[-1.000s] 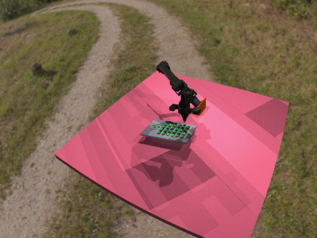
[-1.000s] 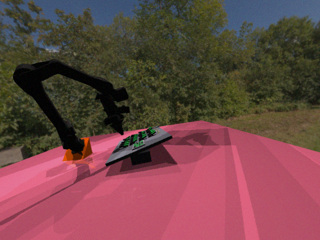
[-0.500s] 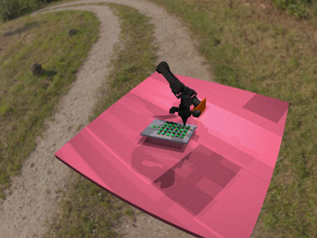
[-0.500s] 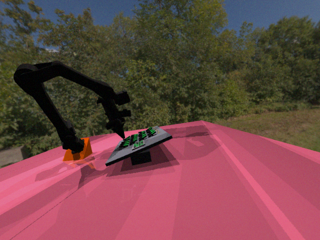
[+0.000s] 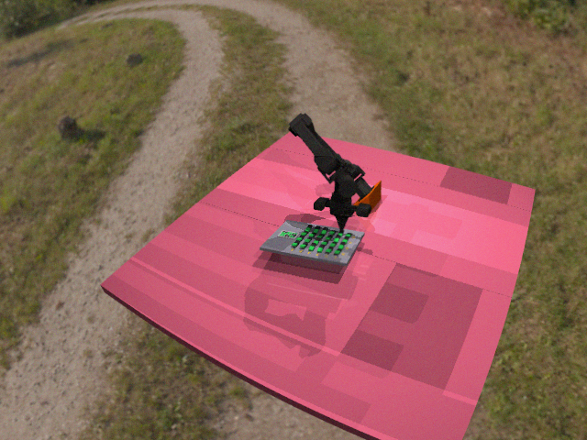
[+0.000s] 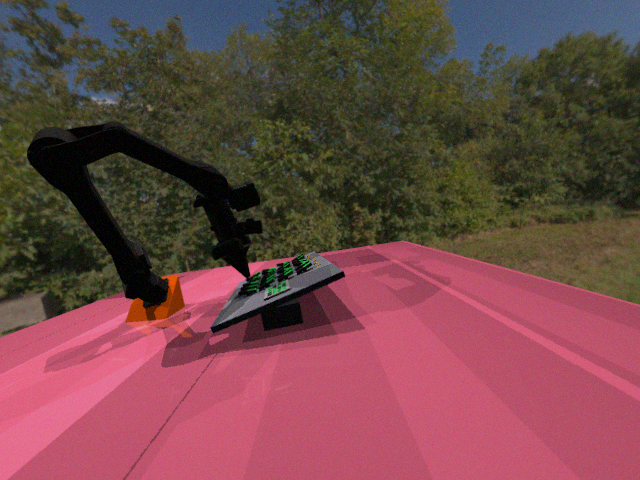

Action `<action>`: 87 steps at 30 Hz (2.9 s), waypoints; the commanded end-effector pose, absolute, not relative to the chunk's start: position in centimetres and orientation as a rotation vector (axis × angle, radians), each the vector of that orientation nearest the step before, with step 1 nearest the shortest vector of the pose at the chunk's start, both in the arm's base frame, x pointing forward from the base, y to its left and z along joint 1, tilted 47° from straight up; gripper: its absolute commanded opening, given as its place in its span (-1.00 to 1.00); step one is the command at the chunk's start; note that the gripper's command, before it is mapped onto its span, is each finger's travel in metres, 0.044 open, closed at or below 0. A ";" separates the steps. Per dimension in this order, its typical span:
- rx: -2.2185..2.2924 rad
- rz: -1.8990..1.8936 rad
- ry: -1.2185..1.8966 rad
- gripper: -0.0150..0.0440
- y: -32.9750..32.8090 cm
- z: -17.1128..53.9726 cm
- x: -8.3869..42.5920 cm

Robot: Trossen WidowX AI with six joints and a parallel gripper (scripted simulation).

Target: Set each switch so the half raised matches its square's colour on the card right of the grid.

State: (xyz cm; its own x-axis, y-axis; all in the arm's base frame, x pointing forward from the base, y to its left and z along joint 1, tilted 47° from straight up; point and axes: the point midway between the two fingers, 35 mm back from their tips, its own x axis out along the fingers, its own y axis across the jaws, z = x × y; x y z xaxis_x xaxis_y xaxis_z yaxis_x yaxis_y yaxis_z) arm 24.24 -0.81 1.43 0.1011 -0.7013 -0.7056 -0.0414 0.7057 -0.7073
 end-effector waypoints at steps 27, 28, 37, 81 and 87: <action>-0.674 -0.543 1.401 -0.49 -1.1 1.2 24.3; -0.674 -0.543 1.401 -0.49 -1.1 1.2 24.3; -0.674 -0.543 1.401 -0.49 -1.2 1.1 24.3; -0.677 -0.545 1.402 -0.49 -4.6 5.8 24.5; -0.677 -0.545 1.401 -0.49 -4.9 5.6 24.6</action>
State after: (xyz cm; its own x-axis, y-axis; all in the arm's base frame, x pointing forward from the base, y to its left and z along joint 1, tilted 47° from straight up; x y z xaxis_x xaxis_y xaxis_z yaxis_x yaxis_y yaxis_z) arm 24.52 -4.82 5.61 0.1011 -0.7031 -0.7038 -0.0419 0.7038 -0.7091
